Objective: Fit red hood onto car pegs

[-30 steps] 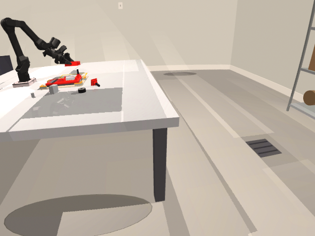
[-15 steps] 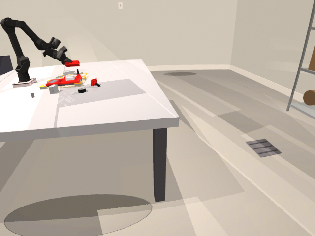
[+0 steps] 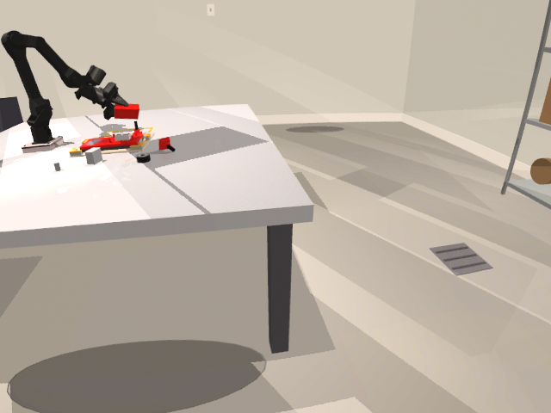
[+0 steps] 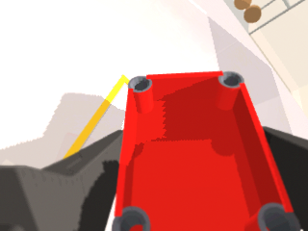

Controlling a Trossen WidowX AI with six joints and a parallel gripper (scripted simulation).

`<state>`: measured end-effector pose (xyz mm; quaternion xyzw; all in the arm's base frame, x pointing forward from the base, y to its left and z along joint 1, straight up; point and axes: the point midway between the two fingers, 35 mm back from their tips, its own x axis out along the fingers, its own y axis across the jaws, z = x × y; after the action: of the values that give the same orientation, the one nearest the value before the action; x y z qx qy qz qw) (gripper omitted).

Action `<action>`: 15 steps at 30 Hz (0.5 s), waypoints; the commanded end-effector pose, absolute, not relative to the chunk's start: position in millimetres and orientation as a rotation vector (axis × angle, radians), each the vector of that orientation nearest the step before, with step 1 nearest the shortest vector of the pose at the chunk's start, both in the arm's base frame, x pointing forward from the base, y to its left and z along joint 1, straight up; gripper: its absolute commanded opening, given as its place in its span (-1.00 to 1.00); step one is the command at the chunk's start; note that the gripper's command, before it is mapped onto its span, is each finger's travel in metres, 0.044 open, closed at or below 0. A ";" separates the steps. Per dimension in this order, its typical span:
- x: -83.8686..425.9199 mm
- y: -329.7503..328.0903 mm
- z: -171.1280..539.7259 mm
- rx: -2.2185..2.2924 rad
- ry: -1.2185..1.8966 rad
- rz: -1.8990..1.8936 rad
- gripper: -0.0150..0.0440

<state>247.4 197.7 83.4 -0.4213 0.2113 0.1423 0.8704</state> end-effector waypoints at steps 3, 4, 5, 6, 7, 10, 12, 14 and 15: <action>247.5 197.6 83.6 -1.041 0.420 0.335 -0.49; 247.5 197.6 83.6 -1.069 0.416 0.342 -0.49; 247.5 197.6 83.6 -1.097 0.412 0.349 -0.49; 247.5 197.6 83.6 -1.125 0.408 0.355 -0.49; 247.5 197.6 83.5 -1.153 0.404 0.362 -0.49; 247.5 197.6 83.5 -1.236 0.392 0.383 -0.49; 247.5 197.6 83.5 -1.292 0.383 0.396 -0.49; 247.5 197.6 83.5 -1.347 0.374 0.409 -0.49; 247.5 197.6 83.5 -1.375 0.370 0.416 -0.49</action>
<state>247.4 197.7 83.3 -0.5965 0.1763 0.1840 0.7611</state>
